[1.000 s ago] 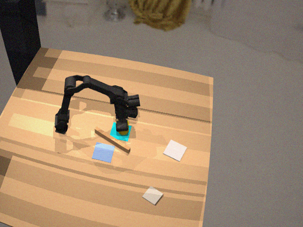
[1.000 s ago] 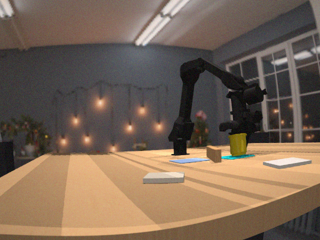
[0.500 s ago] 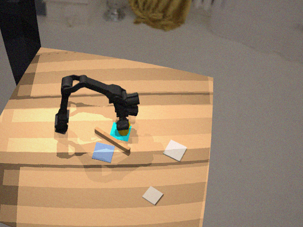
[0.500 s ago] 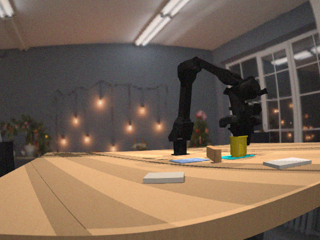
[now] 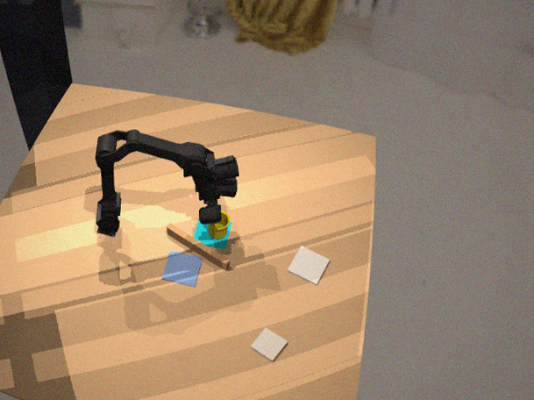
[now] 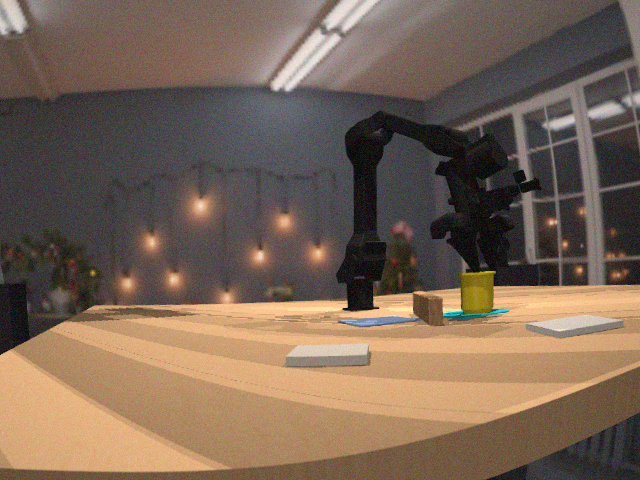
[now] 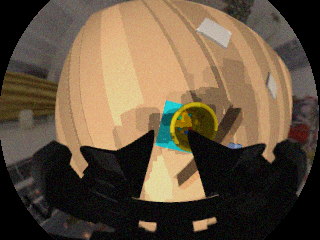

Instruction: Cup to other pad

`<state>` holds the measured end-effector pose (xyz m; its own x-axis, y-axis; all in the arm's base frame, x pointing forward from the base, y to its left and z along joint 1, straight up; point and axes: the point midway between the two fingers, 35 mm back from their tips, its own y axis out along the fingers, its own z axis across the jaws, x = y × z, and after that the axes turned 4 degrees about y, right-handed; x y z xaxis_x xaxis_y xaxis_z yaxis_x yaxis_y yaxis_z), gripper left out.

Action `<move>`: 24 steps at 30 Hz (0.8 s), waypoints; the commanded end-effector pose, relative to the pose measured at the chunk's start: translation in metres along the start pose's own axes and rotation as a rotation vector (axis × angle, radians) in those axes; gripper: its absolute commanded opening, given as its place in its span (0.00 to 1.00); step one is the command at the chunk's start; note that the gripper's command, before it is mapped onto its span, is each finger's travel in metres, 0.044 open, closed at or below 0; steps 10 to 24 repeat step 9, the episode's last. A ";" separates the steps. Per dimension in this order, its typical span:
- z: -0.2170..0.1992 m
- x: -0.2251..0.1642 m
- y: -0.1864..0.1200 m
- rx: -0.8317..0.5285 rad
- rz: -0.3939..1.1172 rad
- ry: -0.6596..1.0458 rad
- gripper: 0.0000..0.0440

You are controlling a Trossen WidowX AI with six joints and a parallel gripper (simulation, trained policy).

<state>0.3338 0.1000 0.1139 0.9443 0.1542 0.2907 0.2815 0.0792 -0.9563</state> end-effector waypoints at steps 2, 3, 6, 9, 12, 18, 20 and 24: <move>0.001 0.001 -0.020 0.021 -0.038 0.016 0.56; 0.001 0.002 -0.023 0.023 -0.046 0.018 0.58; 0.000 0.005 -0.035 0.027 -0.070 0.024 0.66; -0.002 0.008 -0.045 0.029 -0.089 0.035 0.82; -0.002 0.008 -0.045 0.029 -0.089 0.035 0.82; -0.002 0.008 -0.045 0.029 -0.089 0.035 0.82; -0.002 0.008 -0.045 0.029 -0.089 0.035 0.82; -0.002 0.008 -0.045 0.029 -0.089 0.035 0.82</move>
